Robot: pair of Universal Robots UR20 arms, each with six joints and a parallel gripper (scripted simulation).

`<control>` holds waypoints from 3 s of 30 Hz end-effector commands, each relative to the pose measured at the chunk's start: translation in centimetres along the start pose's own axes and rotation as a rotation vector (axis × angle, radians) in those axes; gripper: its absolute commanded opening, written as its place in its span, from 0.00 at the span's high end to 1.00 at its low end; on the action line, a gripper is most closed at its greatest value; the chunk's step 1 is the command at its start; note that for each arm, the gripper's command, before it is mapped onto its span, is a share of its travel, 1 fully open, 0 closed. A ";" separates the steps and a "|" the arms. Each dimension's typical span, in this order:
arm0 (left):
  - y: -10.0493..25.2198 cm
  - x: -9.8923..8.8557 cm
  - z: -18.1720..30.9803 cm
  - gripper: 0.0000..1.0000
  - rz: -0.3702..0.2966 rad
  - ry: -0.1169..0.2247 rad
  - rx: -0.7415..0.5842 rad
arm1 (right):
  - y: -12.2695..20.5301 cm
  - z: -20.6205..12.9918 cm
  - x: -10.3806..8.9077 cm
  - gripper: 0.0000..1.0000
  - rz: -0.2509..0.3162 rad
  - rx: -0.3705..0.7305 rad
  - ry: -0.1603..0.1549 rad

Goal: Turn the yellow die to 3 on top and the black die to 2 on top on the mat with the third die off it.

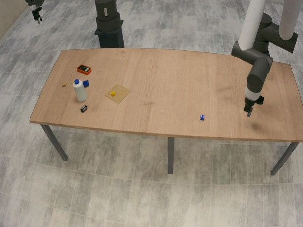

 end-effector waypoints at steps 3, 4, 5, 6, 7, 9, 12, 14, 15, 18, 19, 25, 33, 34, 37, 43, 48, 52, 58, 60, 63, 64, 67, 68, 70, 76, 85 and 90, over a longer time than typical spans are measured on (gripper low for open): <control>0.0 -1.5 0.0 0.51 0.000 0.000 0.000 | -0.1 0.0 -0.1 0.00 -0.001 0.000 0.000; 0.0 -1.5 0.0 0.51 0.000 0.000 0.000 | -0.1 0.0 -0.1 0.00 -0.001 0.000 0.000; 0.0 -1.5 0.0 0.51 0.000 0.000 0.000 | -0.1 0.0 -0.1 0.00 -0.001 0.000 0.000; 0.0 -1.5 0.0 0.51 0.000 0.000 0.000 | -0.1 0.0 -0.1 0.00 -0.001 0.000 0.000; 0.0 -1.5 0.0 0.51 0.000 0.000 0.000 | -0.1 0.0 -0.1 0.00 -0.001 0.000 0.000; 0.0 -1.5 0.0 0.51 0.000 0.000 0.000 | -0.1 0.0 -0.1 0.00 -0.001 0.000 0.000; 0.0 -1.4 0.0 0.51 0.000 0.000 0.002 | -0.1 0.0 -0.1 0.00 -0.001 0.000 0.000; 0.0 -1.4 0.1 0.51 0.000 0.000 0.008 | -0.1 0.0 -0.1 0.00 -0.001 0.000 0.000; 0.0 -1.4 0.1 0.51 0.000 0.000 0.013 | -0.1 0.0 -0.1 0.00 -0.001 0.000 0.000; 0.0 -1.4 0.2 0.51 0.000 0.000 0.043 | -0.1 0.0 -0.1 0.00 -0.001 0.000 0.000; 0.0 -1.4 0.2 0.51 0.000 0.000 0.058 | -0.1 0.0 -0.1 0.00 -0.001 0.000 0.000; 0.0 -1.4 0.5 0.51 0.000 0.000 0.146 | -0.1 0.0 -0.1 0.00 -0.001 0.000 0.000; 0.0 -1.4 1.2 0.51 0.000 0.000 0.379 | -0.1 0.0 -0.1 0.00 -0.001 0.000 0.000; 0.0 -1.3 1.4 0.51 0.000 0.000 0.425 | -0.1 0.0 -0.1 0.00 -0.001 0.000 0.000; -0.1 -1.3 1.5 0.51 0.000 0.000 0.483 | -0.1 0.0 -0.1 0.00 -0.001 0.000 0.000; -0.2 -1.3 1.9 0.51 0.000 0.000 0.602 | -0.1 0.0 -0.1 0.00 -0.001 0.000 0.000; -0.4 -1.2 2.3 0.51 0.000 0.000 0.771 | -0.1 0.0 -0.1 0.00 -0.001 0.000 0.000; -0.5 -1.2 2.5 0.51 0.000 0.000 0.876 | -0.1 0.0 -0.1 0.00 -0.001 0.000 0.000; -0.7 -1.2 2.8 0.51 0.000 0.000 1.011 | -0.1 0.0 -0.1 0.00 -0.001 0.000 0.000; -0.7 -1.2 2.8 0.51 0.000 0.000 1.031 | -0.1 0.0 -0.1 0.00 -0.001 0.000 0.000; -0.9 -1.1 3.1 0.51 0.000 0.000 1.150 | -0.1 0.0 -0.1 0.00 -0.001 0.000 0.000; -1.0 -1.1 3.1 0.51 0.000 0.000 1.176 | -0.1 0.0 -0.1 0.00 -0.001 0.000 0.000; -1.1 -1.1 3.2 0.51 0.000 0.000 1.256 | -0.1 0.0 -0.1 0.00 -0.001 0.000 0.000; -1.2 -1.1 3.2 0.51 0.000 0.000 1.281 | -0.1 0.0 -0.1 0.00 -0.001 0.000 0.000; -1.3 -1.1 3.3 0.51 0.000 0.000 1.336 | -0.1 0.0 -0.1 0.00 -0.001 0.000 0.000; -1.5 -1.1 3.4 0.51 0.000 0.000 1.443 | -0.1 0.0 -0.1 0.00 -0.001 0.000 0.000; -2.0 -1.0 3.6 0.51 0.000 0.000 1.714 | -0.1 0.0 -0.1 0.00 -0.001 0.000 0.000; -2.2 -1.0 3.6 0.51 0.000 0.000 1.831 | -0.1 0.0 -0.1 0.00 -0.001 0.000 0.000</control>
Point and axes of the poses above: on each arm, the point where the finger pads meet when closed, its own x axis out along the fingers, its own z axis across the jaws, y = z × x, the point moved 2 cm from there along -x, back along the fingers, and after that the axes turned 4 degrees about -x, right-handed, at the moved point
